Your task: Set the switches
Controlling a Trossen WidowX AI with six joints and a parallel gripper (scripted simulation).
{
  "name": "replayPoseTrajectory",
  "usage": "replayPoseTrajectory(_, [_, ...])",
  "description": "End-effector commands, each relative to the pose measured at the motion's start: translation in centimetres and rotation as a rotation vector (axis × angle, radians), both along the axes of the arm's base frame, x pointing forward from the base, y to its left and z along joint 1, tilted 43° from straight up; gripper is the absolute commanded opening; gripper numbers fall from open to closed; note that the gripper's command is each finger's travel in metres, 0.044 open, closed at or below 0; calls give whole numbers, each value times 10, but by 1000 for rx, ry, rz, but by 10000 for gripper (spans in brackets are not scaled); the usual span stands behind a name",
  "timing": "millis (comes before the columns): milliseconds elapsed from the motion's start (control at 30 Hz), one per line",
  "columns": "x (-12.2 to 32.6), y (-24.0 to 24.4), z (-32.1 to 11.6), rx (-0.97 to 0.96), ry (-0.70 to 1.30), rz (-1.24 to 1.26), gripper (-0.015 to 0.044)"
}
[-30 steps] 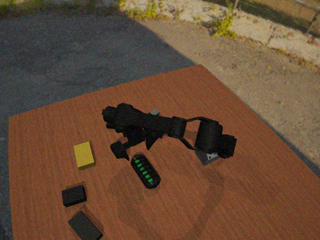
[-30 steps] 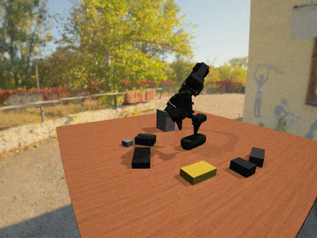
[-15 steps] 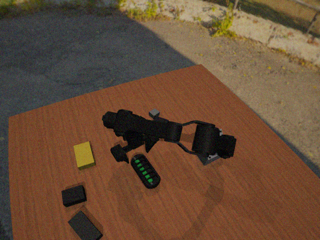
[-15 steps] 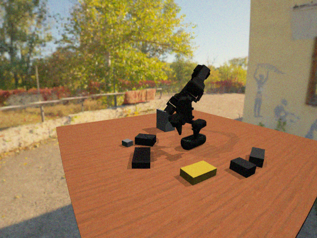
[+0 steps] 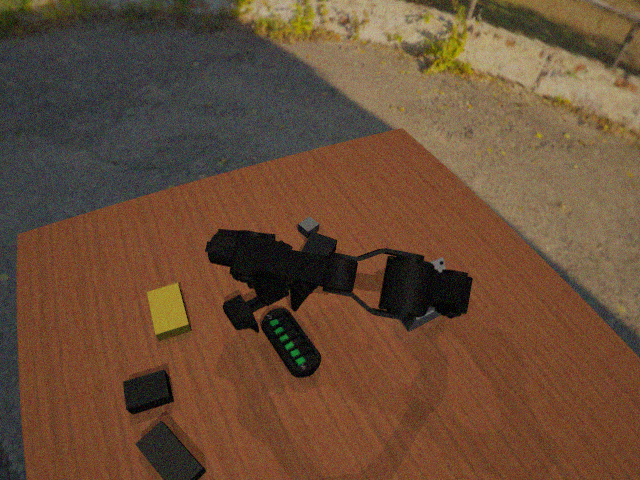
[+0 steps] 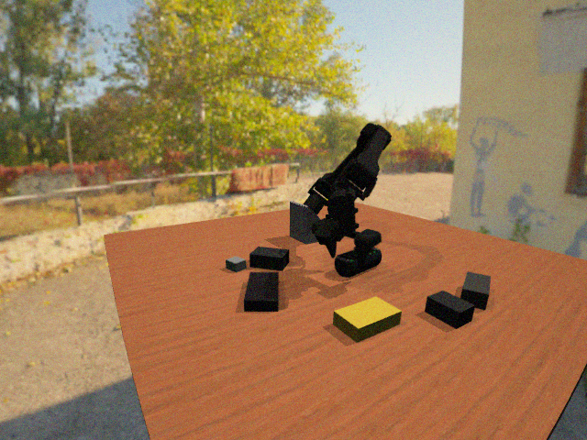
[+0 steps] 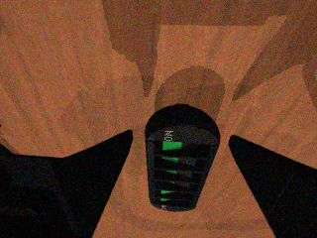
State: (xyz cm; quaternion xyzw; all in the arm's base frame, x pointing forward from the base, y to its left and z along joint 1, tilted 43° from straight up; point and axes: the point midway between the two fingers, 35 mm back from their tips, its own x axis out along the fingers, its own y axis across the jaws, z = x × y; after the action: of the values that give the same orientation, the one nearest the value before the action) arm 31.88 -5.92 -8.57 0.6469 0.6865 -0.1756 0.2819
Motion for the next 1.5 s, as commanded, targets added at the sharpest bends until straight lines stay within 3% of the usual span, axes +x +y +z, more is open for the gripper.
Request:
replayPoseTrajectory(0, [-2,4,-3,6,8,-4,440])
replayPoseTrajectory(167, [-2,4,-3,6,8,-4,328])
replayPoseTrajectory(1467, [-3,-2,15,-23,6,-8,336])
